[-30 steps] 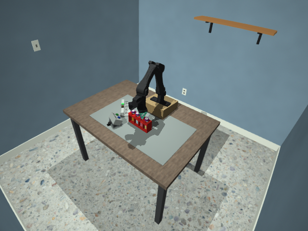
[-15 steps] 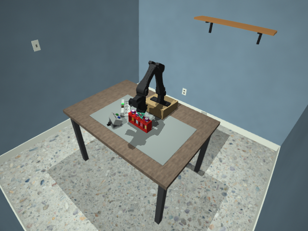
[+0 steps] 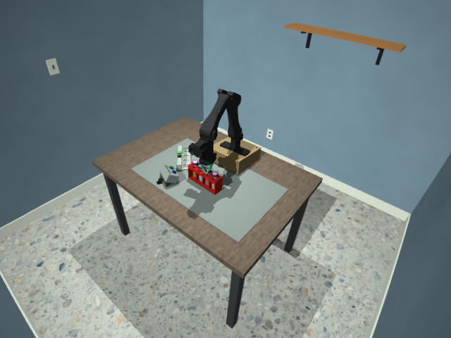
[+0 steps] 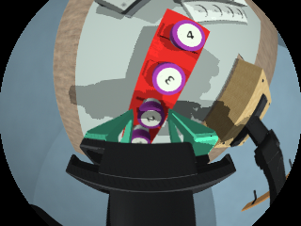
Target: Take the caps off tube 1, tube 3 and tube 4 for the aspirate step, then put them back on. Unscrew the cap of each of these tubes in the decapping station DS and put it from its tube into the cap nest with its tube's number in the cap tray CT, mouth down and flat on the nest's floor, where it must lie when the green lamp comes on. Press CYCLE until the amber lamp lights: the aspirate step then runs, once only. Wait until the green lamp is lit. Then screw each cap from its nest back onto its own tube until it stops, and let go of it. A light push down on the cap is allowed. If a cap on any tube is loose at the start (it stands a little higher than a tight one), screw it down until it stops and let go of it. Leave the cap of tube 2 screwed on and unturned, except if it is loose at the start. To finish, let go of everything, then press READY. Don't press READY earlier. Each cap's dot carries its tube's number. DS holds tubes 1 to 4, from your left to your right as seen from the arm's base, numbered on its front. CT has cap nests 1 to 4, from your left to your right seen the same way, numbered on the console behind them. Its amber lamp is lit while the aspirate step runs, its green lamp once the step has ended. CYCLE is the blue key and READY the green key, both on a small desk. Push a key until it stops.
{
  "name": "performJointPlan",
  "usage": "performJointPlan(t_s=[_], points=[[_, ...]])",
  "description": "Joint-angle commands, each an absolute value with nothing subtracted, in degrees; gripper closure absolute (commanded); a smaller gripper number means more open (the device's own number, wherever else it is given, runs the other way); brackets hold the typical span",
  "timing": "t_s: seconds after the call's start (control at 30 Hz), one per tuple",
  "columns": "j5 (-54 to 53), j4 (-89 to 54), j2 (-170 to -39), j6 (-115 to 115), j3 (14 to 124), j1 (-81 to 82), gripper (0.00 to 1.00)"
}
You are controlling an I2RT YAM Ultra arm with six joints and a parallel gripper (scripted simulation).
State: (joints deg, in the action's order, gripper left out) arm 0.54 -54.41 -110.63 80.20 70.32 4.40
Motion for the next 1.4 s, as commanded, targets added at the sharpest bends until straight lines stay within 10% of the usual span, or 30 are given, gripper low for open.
performJointPlan(t_s=[0.0,0.8,0.83,1.37], points=[[0.6,-54.4,-110.3,80.5,70.5,4.3,0.51],[0.6,-64.5,-107.4,80.6,77.8,4.4,0.51],[0.7,-64.6,-107.7,74.4,78.2,3.0,1.0],[1.5,-65.9,-111.9,25.8,83.9,-7.4,1.0]])
